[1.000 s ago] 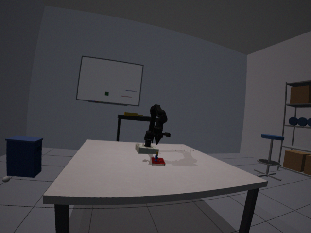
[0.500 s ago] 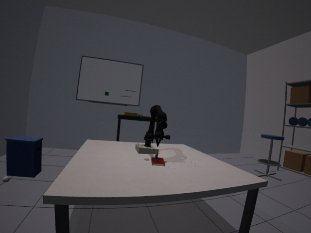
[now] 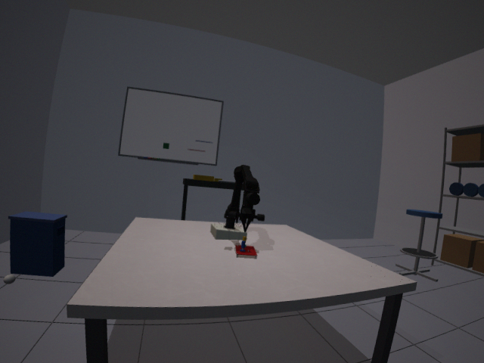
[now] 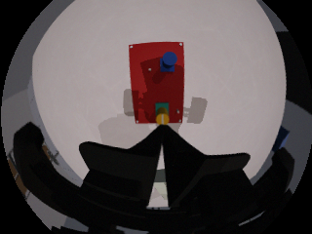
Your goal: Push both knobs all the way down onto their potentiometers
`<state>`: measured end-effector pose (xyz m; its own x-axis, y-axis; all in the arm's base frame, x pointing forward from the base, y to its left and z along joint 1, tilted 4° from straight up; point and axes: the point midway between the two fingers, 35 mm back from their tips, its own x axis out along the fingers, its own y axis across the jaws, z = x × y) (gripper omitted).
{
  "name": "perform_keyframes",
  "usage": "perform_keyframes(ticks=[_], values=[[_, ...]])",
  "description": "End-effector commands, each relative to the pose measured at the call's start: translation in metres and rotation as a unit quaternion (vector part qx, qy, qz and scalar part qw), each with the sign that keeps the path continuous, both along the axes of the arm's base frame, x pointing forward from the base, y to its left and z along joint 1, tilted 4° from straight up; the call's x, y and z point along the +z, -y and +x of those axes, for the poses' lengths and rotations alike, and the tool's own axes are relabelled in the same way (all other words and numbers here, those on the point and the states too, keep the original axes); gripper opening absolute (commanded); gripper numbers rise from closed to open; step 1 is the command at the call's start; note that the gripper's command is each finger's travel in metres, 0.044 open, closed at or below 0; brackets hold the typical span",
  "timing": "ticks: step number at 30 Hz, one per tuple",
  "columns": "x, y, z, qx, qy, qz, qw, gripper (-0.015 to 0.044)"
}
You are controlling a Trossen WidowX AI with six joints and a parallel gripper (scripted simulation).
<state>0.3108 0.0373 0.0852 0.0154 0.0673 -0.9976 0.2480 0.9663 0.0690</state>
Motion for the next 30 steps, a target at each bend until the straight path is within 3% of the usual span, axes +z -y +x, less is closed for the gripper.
perform_keyframes(ticks=[1,30], values=[[-0.007,-0.001,-0.001,0.003,-0.003,0.001,1.000,0.0000],[-0.022,-0.002,-0.001,0.003,-0.003,0.001,1.000,0.0000]])
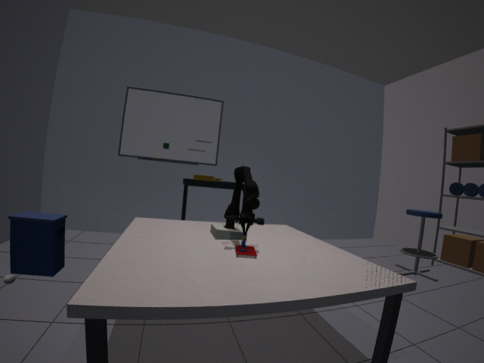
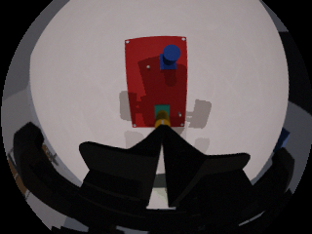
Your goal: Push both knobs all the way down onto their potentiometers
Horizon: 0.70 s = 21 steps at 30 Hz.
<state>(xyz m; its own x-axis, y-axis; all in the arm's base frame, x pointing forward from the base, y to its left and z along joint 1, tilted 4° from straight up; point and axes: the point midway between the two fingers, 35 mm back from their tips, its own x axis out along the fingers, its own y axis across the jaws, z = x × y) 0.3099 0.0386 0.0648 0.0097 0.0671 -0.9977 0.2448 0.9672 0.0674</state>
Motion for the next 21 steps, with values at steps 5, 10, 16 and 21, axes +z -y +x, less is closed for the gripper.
perform_keyframes(ticks=[5,10,16,21], values=[[-0.0031,-0.0008,0.0001,0.002,-0.001,0.002,1.000,0.0000],[-0.0044,-0.0009,0.0001,0.002,-0.001,0.002,1.000,0.0000],[-0.0060,-0.0010,0.0001,0.002,-0.001,0.002,1.000,0.0000],[-0.0068,-0.0011,0.0001,0.002,-0.001,0.002,1.000,0.0000]])
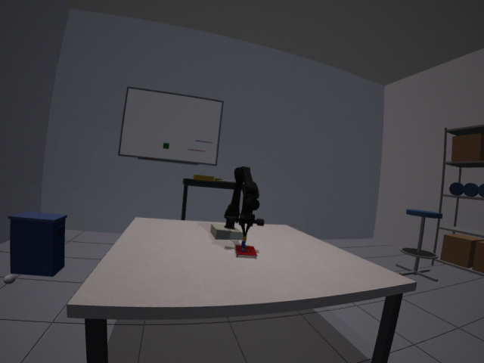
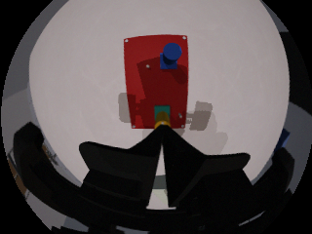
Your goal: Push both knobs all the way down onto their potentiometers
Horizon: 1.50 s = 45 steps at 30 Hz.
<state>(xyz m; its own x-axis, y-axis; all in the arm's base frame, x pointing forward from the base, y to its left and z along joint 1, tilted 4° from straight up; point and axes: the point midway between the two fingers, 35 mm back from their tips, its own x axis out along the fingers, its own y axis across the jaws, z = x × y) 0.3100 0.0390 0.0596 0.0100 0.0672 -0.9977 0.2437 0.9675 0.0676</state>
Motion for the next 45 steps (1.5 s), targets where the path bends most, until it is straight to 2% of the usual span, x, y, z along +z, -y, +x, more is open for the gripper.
perform_keyframes(ticks=[1,45], values=[[-0.0012,-0.0007,0.0001,0.001,-0.001,0.002,1.000,0.0000],[-0.0049,-0.0009,0.0001,0.001,-0.001,0.002,1.000,0.0000]])
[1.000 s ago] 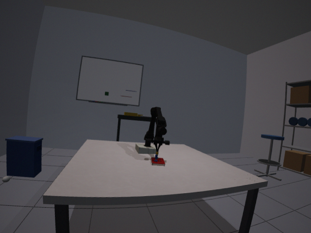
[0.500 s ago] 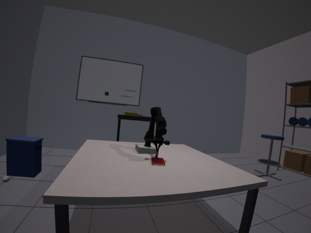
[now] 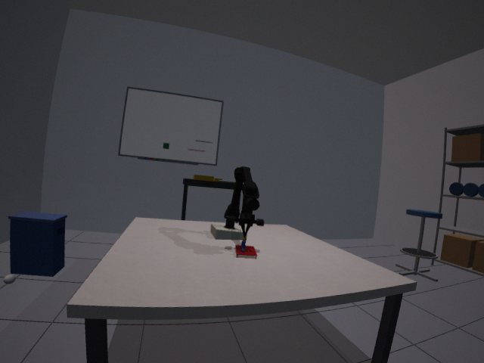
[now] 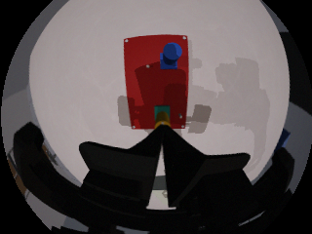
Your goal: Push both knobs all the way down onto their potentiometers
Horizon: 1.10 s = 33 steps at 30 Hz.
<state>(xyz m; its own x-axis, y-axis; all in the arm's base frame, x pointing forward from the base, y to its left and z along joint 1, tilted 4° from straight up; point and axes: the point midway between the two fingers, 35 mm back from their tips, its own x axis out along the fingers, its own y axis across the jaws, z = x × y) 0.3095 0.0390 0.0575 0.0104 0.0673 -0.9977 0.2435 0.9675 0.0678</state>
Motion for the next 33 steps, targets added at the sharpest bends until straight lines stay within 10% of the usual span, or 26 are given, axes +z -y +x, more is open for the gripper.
perform_keyframes(ticks=[1,33], values=[[-0.0032,-0.0009,0.0006,0.001,-0.001,0.001,1.000,0.0000],[-0.0091,-0.0013,0.0006,0.001,-0.001,0.001,1.000,0.0000]])
